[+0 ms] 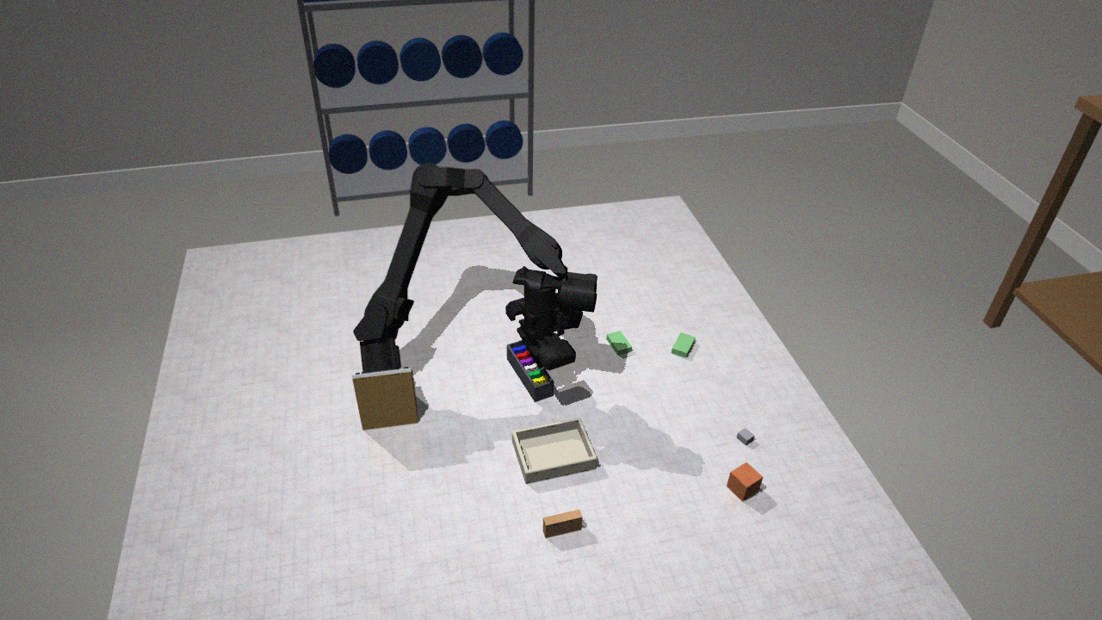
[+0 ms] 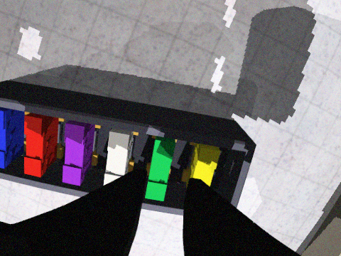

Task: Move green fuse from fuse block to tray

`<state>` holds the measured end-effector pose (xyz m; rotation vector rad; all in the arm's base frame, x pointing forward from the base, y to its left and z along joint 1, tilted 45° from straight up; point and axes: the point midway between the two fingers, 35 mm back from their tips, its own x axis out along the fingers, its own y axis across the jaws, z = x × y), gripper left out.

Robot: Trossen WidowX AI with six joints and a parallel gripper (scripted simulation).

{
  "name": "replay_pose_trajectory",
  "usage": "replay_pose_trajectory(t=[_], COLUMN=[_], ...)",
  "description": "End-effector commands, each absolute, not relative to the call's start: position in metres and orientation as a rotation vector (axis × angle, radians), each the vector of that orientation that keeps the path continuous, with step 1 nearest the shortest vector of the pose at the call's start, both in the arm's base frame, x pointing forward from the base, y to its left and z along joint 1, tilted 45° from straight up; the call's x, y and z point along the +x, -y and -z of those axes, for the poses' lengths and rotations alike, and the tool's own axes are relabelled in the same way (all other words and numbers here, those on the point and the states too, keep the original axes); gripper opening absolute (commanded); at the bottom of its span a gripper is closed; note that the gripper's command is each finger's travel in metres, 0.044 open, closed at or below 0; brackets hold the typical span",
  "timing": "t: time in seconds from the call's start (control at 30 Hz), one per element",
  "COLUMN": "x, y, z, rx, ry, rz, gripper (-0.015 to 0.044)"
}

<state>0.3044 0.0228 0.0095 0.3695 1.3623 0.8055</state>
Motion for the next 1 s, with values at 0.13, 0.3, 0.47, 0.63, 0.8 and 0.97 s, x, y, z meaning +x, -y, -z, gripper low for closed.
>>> replay_pose_trajectory(t=[0.13,0.3,0.47,0.63,0.8,0.97], x=[0.300,0.299,0.298,0.298,0.298,0.298], y=[-0.030,-0.033,-0.036,-0.036,-0.036,-0.037], z=[-0.003,0.000,0.003,0.003,0.003,0.004], rx=[0.383,0.383,0.383,0.383,0.383,0.383], ry=[-1.369,-1.369,-1.369,-1.369,-1.369,-1.369], rz=[-0.807,-0.807,-0.807,-0.807,-0.807,-0.807], gripper=[0.0074,0.0074,0.0074,0.0074,0.0074,0.0074])
